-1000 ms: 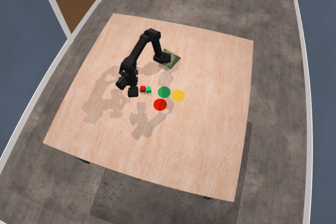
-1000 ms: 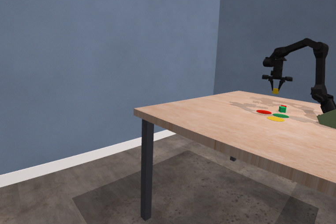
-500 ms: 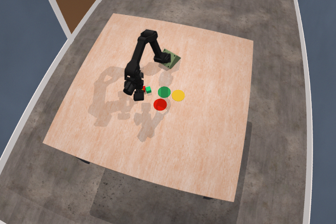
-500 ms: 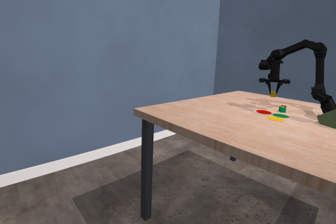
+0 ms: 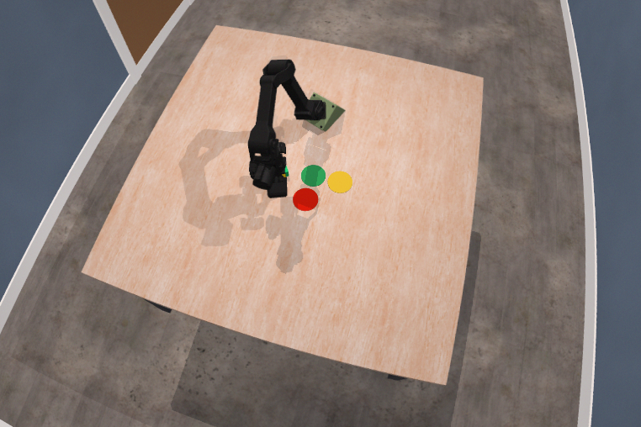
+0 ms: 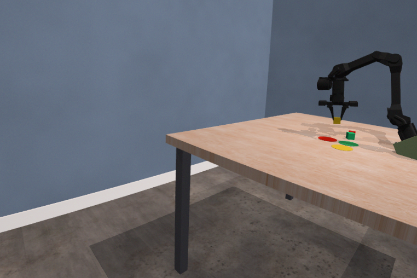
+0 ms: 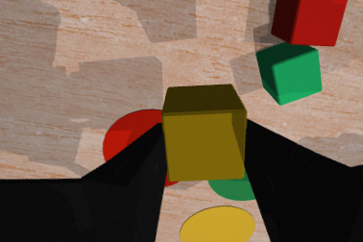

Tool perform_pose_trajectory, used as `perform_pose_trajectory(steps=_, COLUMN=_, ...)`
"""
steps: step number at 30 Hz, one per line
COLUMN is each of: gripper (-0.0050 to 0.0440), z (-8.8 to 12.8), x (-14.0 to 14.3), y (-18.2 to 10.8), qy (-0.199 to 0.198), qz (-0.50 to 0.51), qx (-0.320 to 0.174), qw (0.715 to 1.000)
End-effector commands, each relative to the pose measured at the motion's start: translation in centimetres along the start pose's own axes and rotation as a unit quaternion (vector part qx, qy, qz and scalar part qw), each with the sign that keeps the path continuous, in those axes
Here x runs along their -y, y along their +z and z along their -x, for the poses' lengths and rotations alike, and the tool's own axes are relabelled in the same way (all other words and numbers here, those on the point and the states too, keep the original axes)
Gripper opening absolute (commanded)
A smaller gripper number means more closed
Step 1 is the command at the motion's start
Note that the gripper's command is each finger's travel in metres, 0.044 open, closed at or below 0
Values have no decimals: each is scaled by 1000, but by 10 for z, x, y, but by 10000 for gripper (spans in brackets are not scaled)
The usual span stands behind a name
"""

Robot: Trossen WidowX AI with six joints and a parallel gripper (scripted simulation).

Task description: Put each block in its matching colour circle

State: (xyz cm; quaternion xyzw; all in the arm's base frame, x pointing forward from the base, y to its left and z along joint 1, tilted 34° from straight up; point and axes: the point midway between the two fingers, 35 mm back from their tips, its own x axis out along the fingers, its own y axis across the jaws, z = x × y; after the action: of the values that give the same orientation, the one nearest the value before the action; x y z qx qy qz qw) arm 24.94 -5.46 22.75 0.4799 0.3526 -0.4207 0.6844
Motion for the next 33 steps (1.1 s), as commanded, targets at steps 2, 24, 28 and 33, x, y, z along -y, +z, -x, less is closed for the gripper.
perform_pose_trajectory(steps=2, gripper=105, z=-6, x=-3, y=-15, qy=-5, qz=-1, qx=-2, qw=1000)
perform_pose_trajectory(steps=24, gripper=105, z=-21, x=-7, y=-80, qy=-18, qz=1, qx=5, qw=1000)
perform_pose_trajectory(steps=28, gripper=105, z=-23, x=-7, y=-90, qy=-18, qz=2, qx=7, qw=1000)
perform_pose_trajectory(steps=33, gripper=105, z=-24, x=-5, y=-103, qy=-17, qz=3, qx=11, qw=1000)
